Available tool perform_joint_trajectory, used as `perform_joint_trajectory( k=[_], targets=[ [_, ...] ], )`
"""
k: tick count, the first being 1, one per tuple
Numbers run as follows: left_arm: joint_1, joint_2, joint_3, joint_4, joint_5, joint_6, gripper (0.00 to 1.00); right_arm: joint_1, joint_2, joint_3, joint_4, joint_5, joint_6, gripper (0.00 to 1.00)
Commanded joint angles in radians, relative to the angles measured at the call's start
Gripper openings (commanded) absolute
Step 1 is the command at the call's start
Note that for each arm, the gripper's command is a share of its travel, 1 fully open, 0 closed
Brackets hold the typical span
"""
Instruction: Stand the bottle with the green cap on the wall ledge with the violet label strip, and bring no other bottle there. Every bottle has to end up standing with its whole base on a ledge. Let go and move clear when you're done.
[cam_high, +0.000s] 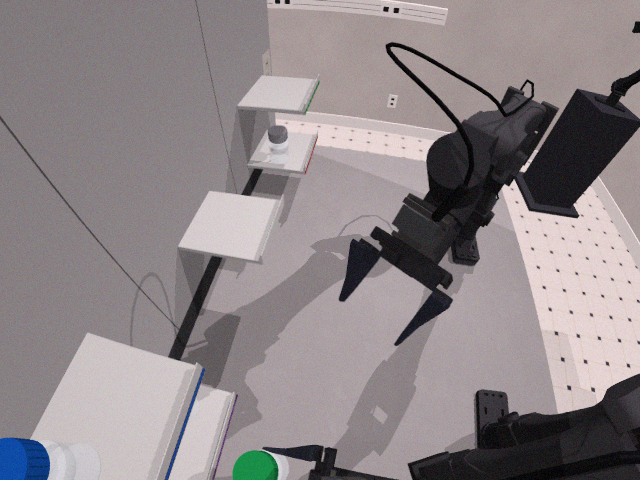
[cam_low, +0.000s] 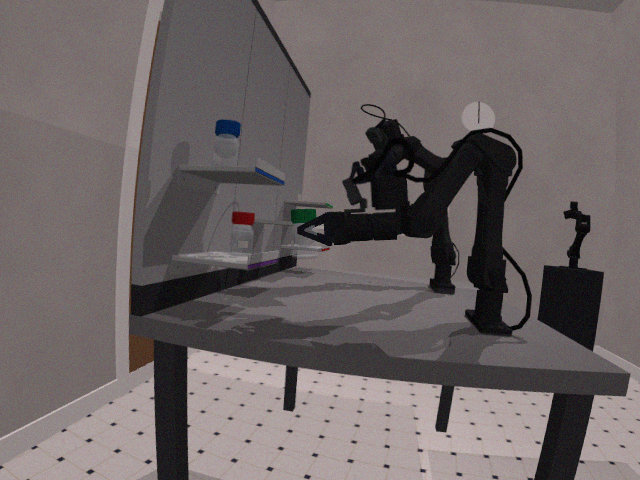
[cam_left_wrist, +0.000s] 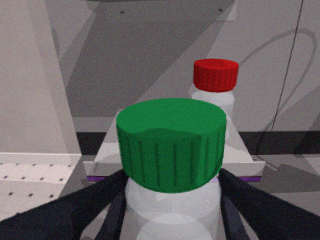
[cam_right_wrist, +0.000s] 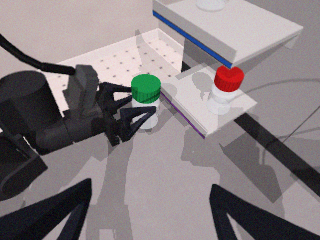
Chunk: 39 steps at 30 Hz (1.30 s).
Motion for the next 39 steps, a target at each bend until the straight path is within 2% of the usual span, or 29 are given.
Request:
perform_joint_trajectory(
  k=[1, 5, 10, 25, 39],
  targets=[
    [-0.064, -0.069, -0.030, 0.101, -0.192, -0.040, 0.52, 0.004, -0.014, 0.026, 0.006, 0.002, 0.002, 0.89],
    [-0.134, -0.087, -0.052, 0.119, -0.299, -0.047, 0.52, 0.004, -0.014, 0.026, 0.006, 0.002, 0.002, 0.89],
    [-0.165, -0.084, -0.058, 0.127, -0.333, -0.035, 0.52, 0.004, -0.014, 0.026, 0.006, 0.002, 0.002, 0.89],
    [-0.140, -0.031, -0.016, 0.130, -0.290, -0.024, 0.52, 0.004, -0.014, 0.026, 0.006, 0.002, 0.002, 0.89],
    [-0.090, 0.075, 0.094, 0.111, -0.240, -0.020, 0.52, 0.004, -0.014, 0.026, 0.006, 0.002, 0.002, 0.89]
  ],
)
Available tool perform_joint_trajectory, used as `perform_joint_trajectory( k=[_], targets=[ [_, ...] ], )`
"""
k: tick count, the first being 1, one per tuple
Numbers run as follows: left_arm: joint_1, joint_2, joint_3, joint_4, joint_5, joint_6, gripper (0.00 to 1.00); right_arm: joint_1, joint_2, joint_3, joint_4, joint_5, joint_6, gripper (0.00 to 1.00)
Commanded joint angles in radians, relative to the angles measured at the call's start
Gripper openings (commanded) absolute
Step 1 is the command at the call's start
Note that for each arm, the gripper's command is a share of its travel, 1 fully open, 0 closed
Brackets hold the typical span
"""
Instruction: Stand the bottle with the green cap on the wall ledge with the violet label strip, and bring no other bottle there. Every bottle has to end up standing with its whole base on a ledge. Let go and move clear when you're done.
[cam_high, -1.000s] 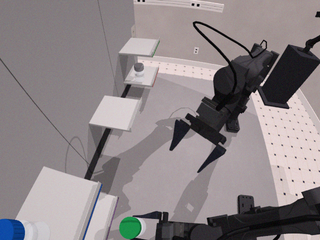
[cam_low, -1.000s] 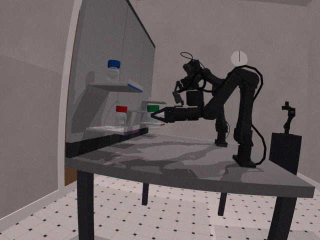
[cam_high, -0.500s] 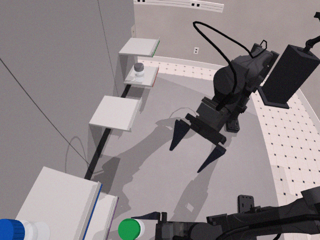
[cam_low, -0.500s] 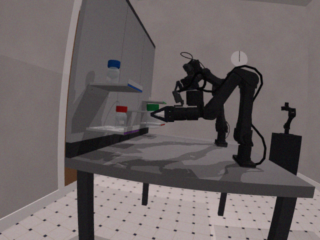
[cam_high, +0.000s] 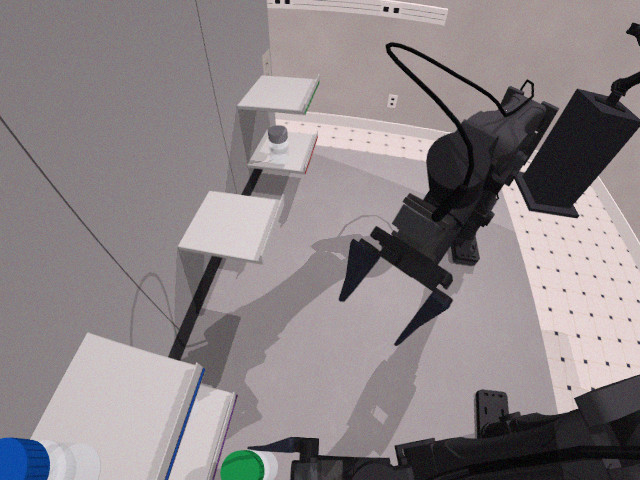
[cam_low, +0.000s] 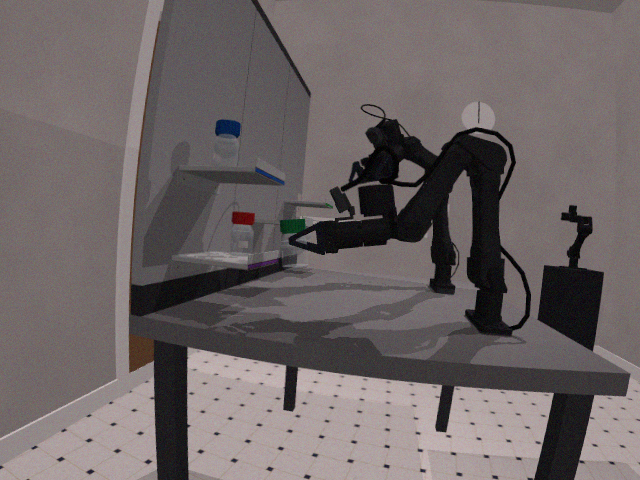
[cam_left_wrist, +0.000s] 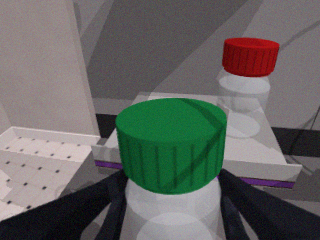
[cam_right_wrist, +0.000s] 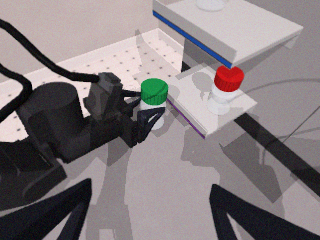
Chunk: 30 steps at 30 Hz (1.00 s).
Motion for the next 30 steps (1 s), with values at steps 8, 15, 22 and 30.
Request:
perform_joint_trajectory(
  k=[8, 15, 22, 30],
  targets=[
    [0.027, 0.003, 0.050, 0.060, 0.029, 0.014, 0.52, 0.004, -0.014, 0.026, 0.006, 0.002, 0.002, 0.89],
    [0.048, 0.060, 0.147, 0.084, 0.049, 0.011, 0.52, 0.004, -0.014, 0.026, 0.006, 0.002, 0.002, 0.89],
    [0.049, 0.068, 0.166, 0.087, 0.049, 0.008, 0.52, 0.004, -0.014, 0.026, 0.006, 0.002, 0.002, 0.89],
    [0.051, 0.018, 0.223, -0.022, 0.051, 0.008, 0.52, 0.004, -0.014, 0.026, 0.006, 0.002, 0.002, 0.89]
  ],
)
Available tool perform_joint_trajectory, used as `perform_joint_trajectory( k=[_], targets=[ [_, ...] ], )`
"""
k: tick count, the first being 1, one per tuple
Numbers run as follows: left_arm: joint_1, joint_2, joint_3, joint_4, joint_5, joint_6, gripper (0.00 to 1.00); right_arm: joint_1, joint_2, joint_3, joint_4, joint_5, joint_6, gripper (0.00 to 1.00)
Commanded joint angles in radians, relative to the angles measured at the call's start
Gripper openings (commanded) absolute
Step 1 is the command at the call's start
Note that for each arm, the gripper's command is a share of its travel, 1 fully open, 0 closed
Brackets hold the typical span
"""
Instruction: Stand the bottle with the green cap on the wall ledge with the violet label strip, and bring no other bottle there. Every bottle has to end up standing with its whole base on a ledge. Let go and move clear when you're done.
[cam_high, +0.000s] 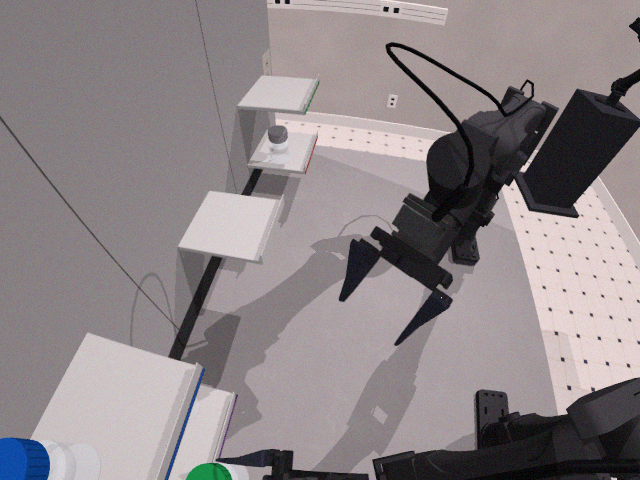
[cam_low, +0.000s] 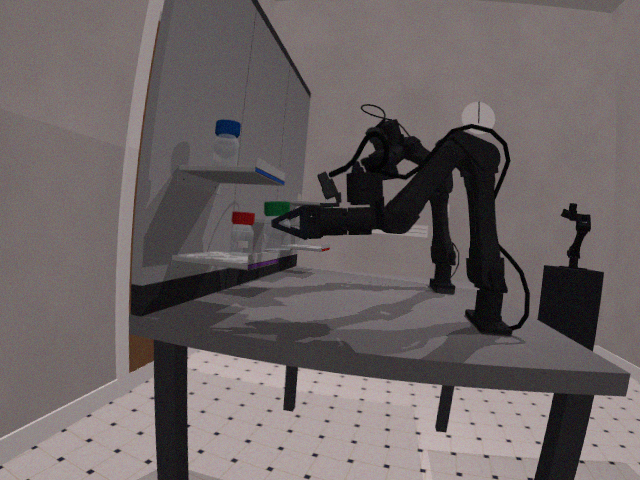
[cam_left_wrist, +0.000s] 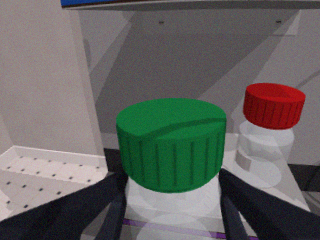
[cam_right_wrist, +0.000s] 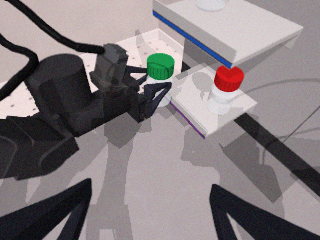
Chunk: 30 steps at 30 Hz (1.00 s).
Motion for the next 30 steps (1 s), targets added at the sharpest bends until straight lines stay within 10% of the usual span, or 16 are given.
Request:
perform_joint_trajectory(
  k=[1, 30],
  targets=[
    [0.011, -0.056, 0.055, 0.000, 0.012, 0.006, 0.52, 0.004, -0.014, 0.026, 0.006, 0.002, 0.002, 0.89],
    [-0.036, 0.192, 0.313, 0.042, -0.042, 0.011, 0.52, 0.004, -0.014, 0.026, 0.006, 0.002, 0.002, 0.89]
  ],
)
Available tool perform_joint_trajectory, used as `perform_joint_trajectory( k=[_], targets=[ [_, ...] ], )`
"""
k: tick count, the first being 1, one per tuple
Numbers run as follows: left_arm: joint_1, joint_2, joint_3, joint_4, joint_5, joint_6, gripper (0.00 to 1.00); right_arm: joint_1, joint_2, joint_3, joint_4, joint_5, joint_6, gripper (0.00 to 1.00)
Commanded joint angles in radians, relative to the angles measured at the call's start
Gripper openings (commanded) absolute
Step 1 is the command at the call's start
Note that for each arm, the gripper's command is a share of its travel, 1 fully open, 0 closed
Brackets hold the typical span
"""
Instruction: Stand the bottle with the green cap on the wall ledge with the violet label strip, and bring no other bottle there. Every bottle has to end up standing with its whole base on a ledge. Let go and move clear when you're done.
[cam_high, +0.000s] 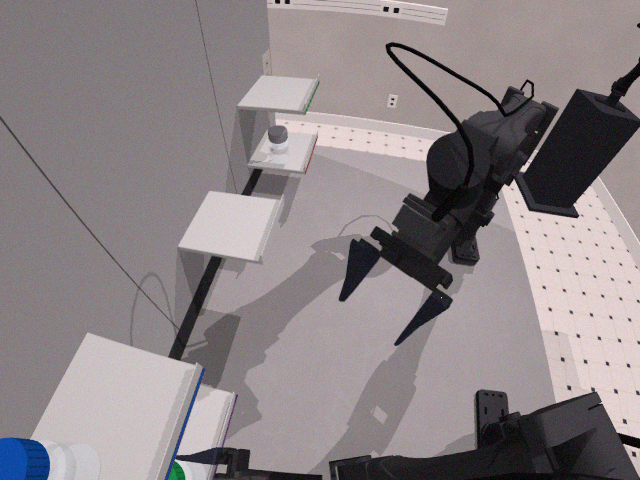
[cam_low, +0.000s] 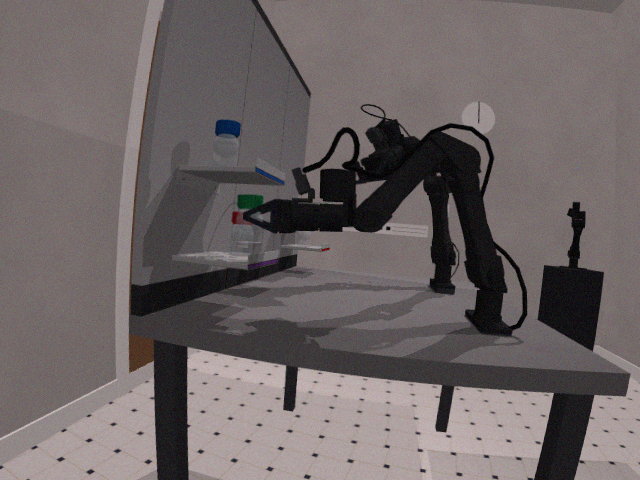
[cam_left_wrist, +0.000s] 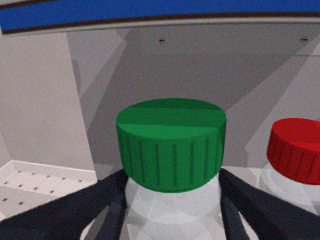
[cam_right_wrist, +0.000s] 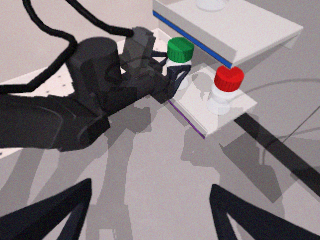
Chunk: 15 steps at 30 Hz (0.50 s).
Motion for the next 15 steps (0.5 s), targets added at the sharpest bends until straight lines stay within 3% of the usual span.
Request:
perform_joint_trajectory(
  k=[1, 15],
  targets=[
    [-0.013, 0.005, 0.071, 0.049, -0.013, 0.011, 0.52, 0.004, -0.014, 0.026, 0.006, 0.002, 0.002, 0.89],
    [-0.014, 0.012, 0.092, 0.047, -0.010, 0.011, 0.52, 0.004, -0.014, 0.026, 0.006, 0.002, 0.002, 0.89]
  ],
)
